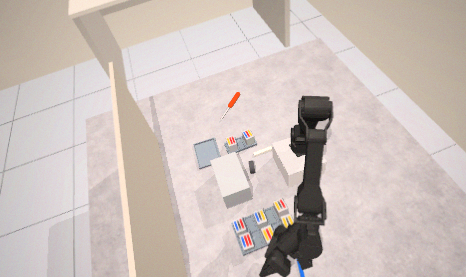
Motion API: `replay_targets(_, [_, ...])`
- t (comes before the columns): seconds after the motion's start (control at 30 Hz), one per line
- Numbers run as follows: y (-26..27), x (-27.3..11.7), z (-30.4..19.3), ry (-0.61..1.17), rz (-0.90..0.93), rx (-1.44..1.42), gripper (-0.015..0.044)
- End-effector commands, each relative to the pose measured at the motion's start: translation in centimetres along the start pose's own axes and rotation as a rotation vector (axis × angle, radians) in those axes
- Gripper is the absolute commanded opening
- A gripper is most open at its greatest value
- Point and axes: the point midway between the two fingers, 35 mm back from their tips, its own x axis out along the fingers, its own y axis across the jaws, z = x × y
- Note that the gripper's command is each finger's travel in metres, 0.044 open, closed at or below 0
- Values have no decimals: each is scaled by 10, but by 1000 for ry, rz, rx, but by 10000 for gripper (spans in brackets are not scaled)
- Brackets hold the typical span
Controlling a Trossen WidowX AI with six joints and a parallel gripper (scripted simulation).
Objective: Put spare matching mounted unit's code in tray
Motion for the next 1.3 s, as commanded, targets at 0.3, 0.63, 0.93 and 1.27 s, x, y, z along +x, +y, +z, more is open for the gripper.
replay_targets(0.3, [13, 50, -163, 175, 421, 826, 440])
replay_targets(0.63, [46, 32, -261, 370, 670, 1402, 440])
replay_targets(0.93, [80, -15, -336, 611, 872, 1947, 440])
replay_targets(1.27, [90, -34, -355, 699, 932, 2118, 440])
